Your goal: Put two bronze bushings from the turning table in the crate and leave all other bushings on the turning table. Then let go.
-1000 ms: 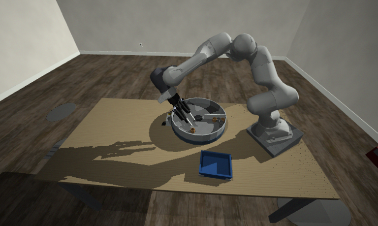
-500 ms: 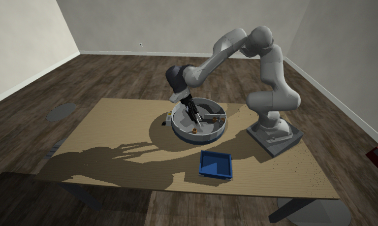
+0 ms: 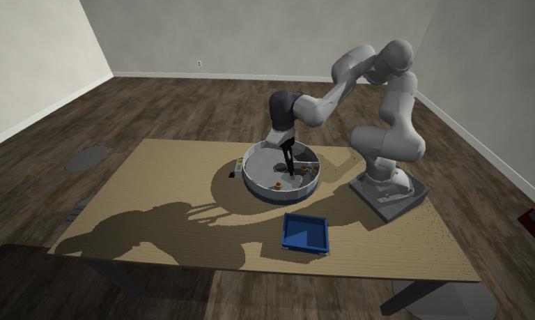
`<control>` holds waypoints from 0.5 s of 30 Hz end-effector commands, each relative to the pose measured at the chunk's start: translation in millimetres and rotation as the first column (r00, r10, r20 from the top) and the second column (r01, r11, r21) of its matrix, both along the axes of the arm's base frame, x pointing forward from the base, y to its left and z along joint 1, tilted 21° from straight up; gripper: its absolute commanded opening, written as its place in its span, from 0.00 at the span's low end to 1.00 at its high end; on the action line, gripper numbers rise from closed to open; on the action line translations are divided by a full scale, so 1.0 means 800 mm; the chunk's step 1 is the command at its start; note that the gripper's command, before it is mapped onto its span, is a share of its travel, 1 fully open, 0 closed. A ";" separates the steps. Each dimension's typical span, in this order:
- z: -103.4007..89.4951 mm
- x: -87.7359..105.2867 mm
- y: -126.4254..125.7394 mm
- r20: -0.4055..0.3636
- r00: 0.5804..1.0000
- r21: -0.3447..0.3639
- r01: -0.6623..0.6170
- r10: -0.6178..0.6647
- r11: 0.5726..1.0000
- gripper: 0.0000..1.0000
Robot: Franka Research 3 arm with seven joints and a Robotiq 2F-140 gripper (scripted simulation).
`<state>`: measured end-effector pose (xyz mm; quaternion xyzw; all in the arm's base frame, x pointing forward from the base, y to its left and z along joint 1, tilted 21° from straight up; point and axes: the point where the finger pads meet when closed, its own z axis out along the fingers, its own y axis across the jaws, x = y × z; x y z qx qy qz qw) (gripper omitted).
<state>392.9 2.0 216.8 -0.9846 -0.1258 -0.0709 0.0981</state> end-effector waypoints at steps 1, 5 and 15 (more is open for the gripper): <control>0.001 -0.001 -0.001 0.109 0.990 -0.032 -0.089 0.092 0.996 0.32; -0.003 -0.012 -0.002 0.151 0.981 -0.042 -0.118 0.123 0.992 0.32; -0.007 -0.026 -0.002 0.220 0.960 -0.067 -0.162 0.173 0.985 0.32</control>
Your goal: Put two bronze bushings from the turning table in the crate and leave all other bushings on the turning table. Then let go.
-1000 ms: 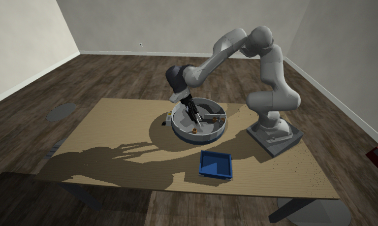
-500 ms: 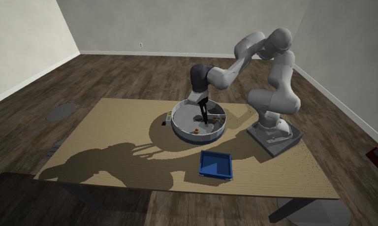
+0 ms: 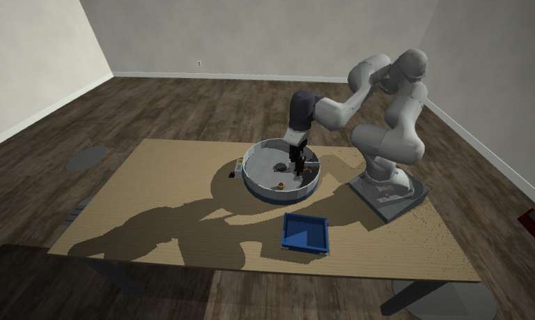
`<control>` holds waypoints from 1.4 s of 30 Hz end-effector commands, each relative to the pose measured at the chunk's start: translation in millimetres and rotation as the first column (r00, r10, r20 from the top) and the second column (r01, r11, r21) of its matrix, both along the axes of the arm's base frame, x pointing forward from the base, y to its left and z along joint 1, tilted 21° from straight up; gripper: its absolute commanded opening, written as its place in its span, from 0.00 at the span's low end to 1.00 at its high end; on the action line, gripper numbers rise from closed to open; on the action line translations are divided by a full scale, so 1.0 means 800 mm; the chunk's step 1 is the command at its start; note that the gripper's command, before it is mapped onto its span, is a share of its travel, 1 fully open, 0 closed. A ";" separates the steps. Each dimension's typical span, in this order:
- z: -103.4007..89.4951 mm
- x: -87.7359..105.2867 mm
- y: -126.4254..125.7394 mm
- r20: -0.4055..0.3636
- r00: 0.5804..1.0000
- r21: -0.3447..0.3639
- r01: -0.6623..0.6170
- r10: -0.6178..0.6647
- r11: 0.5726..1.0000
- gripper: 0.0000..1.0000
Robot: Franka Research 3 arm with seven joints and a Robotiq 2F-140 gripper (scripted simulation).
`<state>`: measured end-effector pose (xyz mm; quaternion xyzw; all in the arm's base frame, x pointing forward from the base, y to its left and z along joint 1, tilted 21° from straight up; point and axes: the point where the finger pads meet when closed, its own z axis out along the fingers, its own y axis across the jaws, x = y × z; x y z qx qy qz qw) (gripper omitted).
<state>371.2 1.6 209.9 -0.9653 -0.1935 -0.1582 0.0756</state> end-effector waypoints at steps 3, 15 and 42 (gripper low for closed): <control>0.001 0.000 -0.001 0.039 0.998 -0.026 -0.053 0.054 0.998 0.32; -0.042 0.014 0.008 0.040 0.998 -0.026 -0.053 0.054 0.998 0.32; -0.084 0.027 0.016 0.040 0.998 -0.026 -0.053 0.054 0.998 0.32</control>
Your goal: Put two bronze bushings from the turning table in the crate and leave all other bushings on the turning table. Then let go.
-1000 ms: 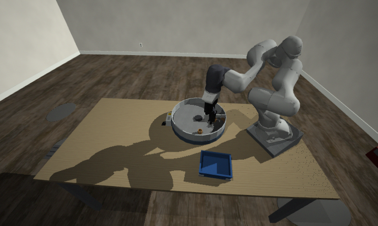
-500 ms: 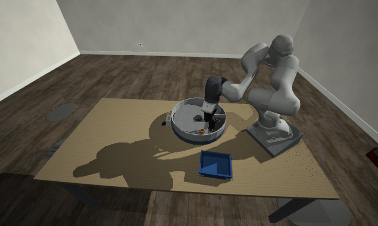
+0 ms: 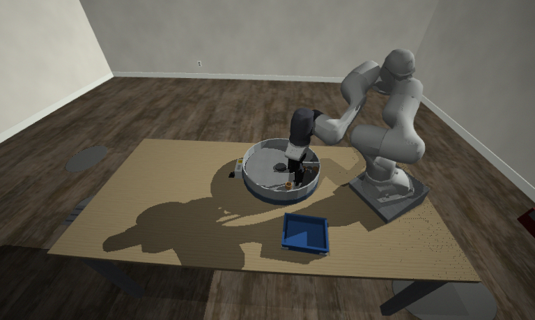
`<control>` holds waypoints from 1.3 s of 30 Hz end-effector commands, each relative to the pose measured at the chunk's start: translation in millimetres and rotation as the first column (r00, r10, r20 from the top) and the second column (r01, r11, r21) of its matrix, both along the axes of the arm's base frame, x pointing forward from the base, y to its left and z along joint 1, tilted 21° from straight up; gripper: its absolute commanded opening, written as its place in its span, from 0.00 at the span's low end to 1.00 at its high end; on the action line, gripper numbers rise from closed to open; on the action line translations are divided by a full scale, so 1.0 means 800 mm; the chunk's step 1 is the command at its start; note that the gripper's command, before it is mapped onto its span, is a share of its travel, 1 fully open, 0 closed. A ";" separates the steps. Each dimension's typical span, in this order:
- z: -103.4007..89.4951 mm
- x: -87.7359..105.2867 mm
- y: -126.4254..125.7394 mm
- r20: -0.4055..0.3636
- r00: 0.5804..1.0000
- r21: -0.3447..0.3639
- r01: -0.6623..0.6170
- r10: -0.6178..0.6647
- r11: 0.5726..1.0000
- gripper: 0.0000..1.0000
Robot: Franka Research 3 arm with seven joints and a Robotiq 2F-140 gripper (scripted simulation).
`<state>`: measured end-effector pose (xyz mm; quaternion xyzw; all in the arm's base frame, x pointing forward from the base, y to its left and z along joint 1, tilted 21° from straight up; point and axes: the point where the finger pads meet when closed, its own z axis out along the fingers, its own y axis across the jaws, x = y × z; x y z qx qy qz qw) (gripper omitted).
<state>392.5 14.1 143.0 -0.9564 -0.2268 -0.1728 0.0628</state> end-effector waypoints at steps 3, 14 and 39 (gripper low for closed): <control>0.000 0.001 0.001 0.000 1.000 0.003 0.008 -0.008 1.000 0.32; 0.000 0.001 0.001 0.000 1.000 0.003 0.008 -0.008 1.000 0.32; 0.000 0.001 0.001 0.000 1.000 0.003 0.008 -0.008 1.000 0.00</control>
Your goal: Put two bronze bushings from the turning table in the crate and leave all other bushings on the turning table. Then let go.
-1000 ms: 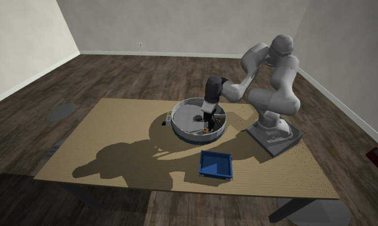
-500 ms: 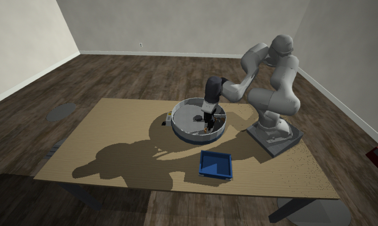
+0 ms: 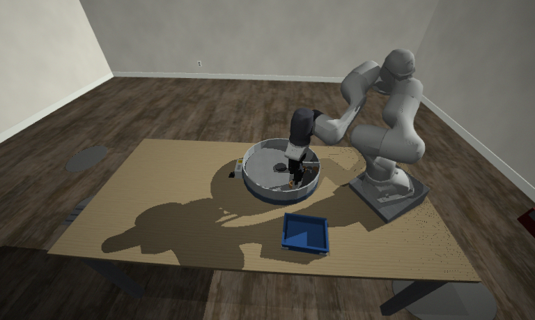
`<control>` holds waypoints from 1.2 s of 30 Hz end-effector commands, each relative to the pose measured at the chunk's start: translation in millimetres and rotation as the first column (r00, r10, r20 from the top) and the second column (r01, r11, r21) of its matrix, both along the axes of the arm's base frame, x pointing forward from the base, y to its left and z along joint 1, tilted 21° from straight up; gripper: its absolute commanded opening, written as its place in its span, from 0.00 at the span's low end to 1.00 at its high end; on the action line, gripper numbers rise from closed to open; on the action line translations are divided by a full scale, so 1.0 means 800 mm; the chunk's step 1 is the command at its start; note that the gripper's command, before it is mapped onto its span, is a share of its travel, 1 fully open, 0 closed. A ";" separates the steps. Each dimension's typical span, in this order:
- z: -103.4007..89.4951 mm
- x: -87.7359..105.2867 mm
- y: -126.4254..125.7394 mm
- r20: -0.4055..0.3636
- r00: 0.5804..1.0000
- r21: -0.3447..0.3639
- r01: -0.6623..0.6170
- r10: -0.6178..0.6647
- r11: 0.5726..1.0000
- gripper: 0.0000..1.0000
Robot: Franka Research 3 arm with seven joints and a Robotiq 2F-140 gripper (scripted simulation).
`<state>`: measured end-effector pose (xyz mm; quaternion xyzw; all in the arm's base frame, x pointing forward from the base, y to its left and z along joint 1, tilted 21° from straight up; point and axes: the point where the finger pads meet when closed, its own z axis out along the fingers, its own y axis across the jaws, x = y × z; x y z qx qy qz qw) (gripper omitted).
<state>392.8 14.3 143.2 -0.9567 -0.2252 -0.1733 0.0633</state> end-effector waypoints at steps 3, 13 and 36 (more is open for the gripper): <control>-0.001 0.000 0.000 -0.001 1.000 0.002 0.005 -0.005 1.000 0.00; -0.001 0.000 0.000 -0.001 1.000 0.002 0.005 -0.005 1.000 0.00; 0.070 -0.023 -0.015 -0.001 1.000 0.002 0.005 -0.005 1.000 0.00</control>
